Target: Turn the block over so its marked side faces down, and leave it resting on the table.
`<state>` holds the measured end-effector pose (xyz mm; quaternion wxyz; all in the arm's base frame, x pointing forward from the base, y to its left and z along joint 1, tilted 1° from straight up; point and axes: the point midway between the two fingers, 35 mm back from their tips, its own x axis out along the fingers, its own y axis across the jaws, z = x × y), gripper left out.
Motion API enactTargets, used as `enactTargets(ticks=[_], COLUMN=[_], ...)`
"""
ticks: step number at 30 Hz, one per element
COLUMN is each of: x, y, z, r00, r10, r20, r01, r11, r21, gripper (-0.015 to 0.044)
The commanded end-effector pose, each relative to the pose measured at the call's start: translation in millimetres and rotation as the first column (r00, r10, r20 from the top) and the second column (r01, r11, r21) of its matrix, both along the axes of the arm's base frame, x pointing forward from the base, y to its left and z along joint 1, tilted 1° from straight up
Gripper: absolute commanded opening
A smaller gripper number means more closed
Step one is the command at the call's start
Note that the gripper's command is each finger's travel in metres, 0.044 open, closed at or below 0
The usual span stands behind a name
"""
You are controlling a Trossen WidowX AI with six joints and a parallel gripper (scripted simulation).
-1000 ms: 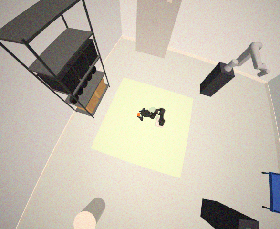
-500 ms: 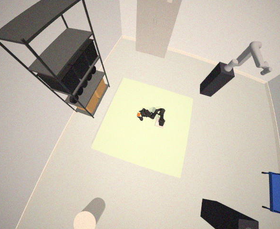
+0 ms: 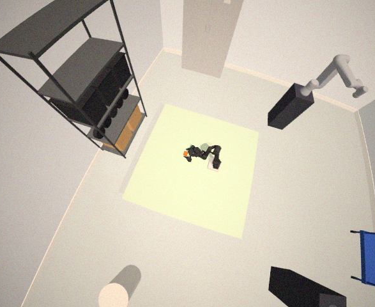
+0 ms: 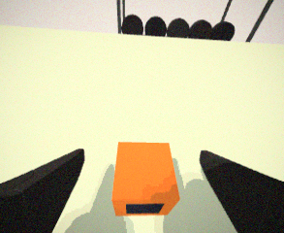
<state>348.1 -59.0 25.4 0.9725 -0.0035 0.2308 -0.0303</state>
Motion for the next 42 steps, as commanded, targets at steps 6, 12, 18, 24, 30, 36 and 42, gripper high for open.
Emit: enactTargets(ticks=[6, 12, 18, 24, 30, 36, 42], x=[12.9, 0.0, -21.3, -21.7, -21.7, -16.8, 0.8], y=[-3.0, -0.9, 3.0, 3.1, 3.1, 2.4, 0.4], z=[10.4, 42.7, 68.6, 69.0, 69.0, 71.3, 80.1], r00=[0.983, 0.923, 0.869, 0.868, 0.868, 0.845, 0.727], r10=[-0.007, -0.003, 0.002, 0.002, 0.002, 0.003, 0.008], r20=[-0.182, -0.386, -0.494, -0.496, -0.496, -0.535, -0.686], r01=[0.011, 0.015, 0.015, 0.015, 0.015, 0.018, 0.031], r11=[1.0, 0.999, 0.999, 0.999, 0.999, 0.999, 0.998], r21=[0.022, 0.028, 0.03, 0.03, 0.03, 0.034, 0.045], gripper=[0.044, 0.044, 0.044, 0.044, 0.044, 0.044, 0.044])
